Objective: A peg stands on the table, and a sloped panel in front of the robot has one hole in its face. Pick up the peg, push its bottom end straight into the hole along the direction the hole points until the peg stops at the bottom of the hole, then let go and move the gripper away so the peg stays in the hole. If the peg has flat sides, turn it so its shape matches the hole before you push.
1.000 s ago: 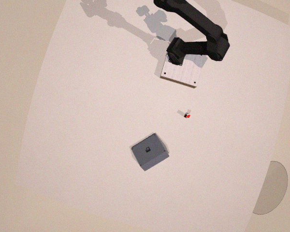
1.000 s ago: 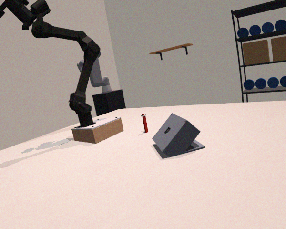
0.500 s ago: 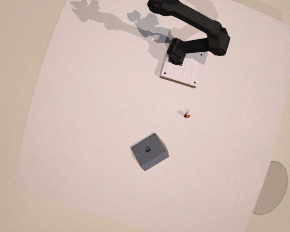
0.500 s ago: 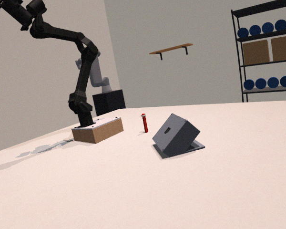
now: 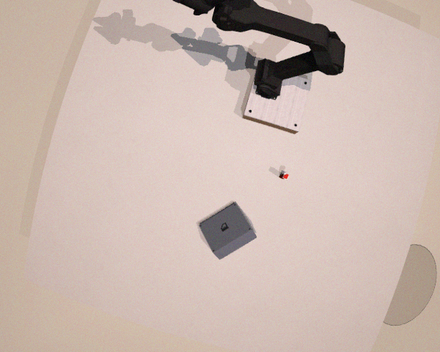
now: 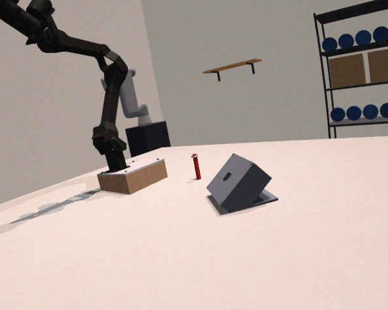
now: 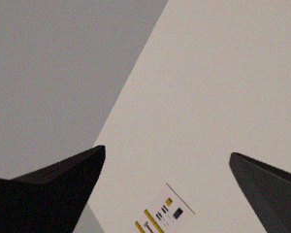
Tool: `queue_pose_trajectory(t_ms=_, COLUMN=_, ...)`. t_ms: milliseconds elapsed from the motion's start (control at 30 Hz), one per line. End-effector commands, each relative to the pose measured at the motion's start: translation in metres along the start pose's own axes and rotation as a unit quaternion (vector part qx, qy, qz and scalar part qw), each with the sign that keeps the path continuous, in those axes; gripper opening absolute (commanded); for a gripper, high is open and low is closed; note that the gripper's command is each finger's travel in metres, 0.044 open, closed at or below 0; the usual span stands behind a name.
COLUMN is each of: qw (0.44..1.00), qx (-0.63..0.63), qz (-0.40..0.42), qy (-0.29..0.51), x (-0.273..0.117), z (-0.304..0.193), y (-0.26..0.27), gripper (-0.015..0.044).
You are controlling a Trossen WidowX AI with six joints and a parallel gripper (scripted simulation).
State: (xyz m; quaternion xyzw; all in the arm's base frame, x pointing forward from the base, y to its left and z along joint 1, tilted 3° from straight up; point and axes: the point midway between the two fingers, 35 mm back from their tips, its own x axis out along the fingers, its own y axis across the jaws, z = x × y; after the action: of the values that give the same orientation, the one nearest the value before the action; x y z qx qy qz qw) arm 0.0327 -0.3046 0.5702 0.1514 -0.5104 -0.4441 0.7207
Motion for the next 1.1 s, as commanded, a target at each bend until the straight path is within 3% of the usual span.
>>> queue_pose_trajectory(t_ms=0, qw=0.999, qx=0.004, qz=-0.014, qy=0.03, x=0.001, z=-0.021, y=-0.008, gripper=0.044)
queue_pose_trajectory(t_ms=567, qw=0.982, qx=0.031, qz=-0.066, qy=0.172, x=-0.01, z=-0.121, y=-0.026, gripper=0.044)
queue_pose_trajectory(t_ms=1067, qw=0.949, qx=0.039, qz=-0.094, qy=0.298, x=-0.043, z=-0.205, y=-0.024, gripper=0.044)
